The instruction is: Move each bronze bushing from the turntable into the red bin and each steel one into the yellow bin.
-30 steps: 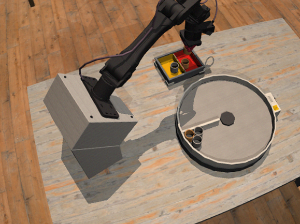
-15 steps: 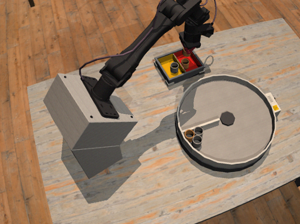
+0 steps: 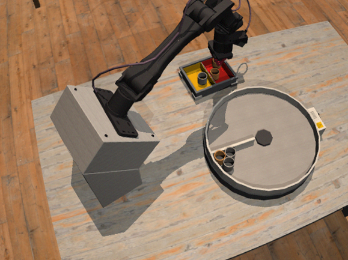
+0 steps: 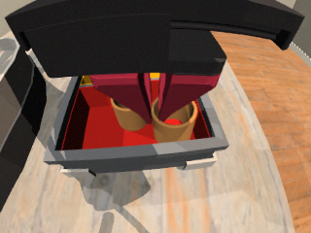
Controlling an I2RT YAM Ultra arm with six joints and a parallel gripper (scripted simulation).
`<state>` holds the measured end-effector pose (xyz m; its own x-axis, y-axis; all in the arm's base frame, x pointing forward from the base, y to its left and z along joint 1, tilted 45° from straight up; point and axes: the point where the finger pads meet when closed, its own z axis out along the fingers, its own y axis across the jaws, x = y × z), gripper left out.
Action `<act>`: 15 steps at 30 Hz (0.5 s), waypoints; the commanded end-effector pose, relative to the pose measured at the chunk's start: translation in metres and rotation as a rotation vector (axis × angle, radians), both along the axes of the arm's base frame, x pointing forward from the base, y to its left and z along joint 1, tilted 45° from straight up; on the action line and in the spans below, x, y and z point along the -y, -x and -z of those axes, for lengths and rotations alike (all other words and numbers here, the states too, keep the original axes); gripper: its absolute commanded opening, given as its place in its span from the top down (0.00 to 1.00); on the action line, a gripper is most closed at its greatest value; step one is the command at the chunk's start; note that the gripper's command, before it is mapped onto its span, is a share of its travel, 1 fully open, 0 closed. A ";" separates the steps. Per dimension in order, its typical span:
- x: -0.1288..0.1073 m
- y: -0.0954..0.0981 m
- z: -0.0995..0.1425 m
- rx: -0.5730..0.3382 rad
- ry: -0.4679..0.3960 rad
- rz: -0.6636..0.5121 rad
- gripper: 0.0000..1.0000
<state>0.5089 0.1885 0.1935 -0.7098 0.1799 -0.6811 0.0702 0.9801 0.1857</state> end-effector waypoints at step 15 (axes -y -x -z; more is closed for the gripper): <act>-0.001 -0.006 -0.025 0.053 -0.026 -0.005 1.00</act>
<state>0.5129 0.1902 0.1885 -0.7108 0.1782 -0.6804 0.0681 0.9803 0.1856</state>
